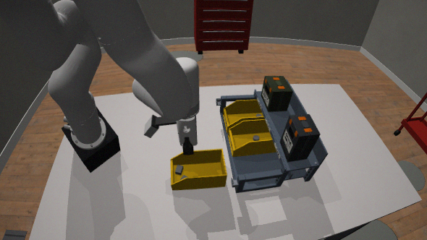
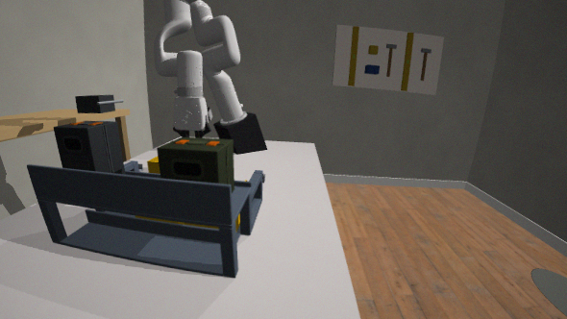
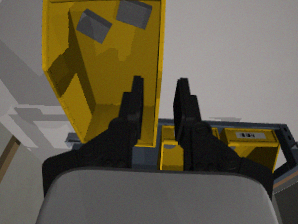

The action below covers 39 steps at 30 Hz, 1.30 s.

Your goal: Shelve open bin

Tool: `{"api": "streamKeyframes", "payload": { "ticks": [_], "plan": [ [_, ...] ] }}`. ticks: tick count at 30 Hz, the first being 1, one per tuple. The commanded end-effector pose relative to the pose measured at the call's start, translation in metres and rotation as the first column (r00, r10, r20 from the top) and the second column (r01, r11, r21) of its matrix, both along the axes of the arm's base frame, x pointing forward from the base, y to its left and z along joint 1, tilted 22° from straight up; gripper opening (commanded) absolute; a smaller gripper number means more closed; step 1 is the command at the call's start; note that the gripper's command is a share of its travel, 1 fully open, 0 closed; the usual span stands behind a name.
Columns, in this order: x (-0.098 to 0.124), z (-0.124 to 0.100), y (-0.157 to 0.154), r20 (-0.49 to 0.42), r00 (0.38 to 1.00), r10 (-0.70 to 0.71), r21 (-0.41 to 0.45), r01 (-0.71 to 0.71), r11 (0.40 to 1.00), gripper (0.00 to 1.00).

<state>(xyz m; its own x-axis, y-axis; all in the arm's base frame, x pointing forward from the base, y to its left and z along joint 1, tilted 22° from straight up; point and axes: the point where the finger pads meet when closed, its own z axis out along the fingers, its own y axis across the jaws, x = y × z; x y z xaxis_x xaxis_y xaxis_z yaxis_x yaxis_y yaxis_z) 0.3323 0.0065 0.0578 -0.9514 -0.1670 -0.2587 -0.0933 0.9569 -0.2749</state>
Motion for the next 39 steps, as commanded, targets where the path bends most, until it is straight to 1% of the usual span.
{"api": "streamKeyframes", "payload": {
  "ticks": [1,13,18,30,35,39],
  "plan": [
    [-0.011,0.043,0.011,-0.001,1.000,0.001,0.003,-0.001,1.000,0.28],
    [-0.011,0.043,0.011,-0.001,1.000,0.001,0.003,-0.001,1.000,0.28],
    [-0.014,0.056,0.014,-0.001,1.000,0.001,0.003,-0.001,1.000,0.28],
    [-0.014,0.056,0.014,-0.001,1.000,0.001,0.003,-0.001,1.000,0.28],
    [-0.011,0.048,0.012,-0.001,1.000,0.001,0.003,-0.001,1.000,0.28],
    [-0.011,0.048,0.012,-0.001,1.000,0.001,0.003,-0.001,1.000,0.28]
  ]
}}
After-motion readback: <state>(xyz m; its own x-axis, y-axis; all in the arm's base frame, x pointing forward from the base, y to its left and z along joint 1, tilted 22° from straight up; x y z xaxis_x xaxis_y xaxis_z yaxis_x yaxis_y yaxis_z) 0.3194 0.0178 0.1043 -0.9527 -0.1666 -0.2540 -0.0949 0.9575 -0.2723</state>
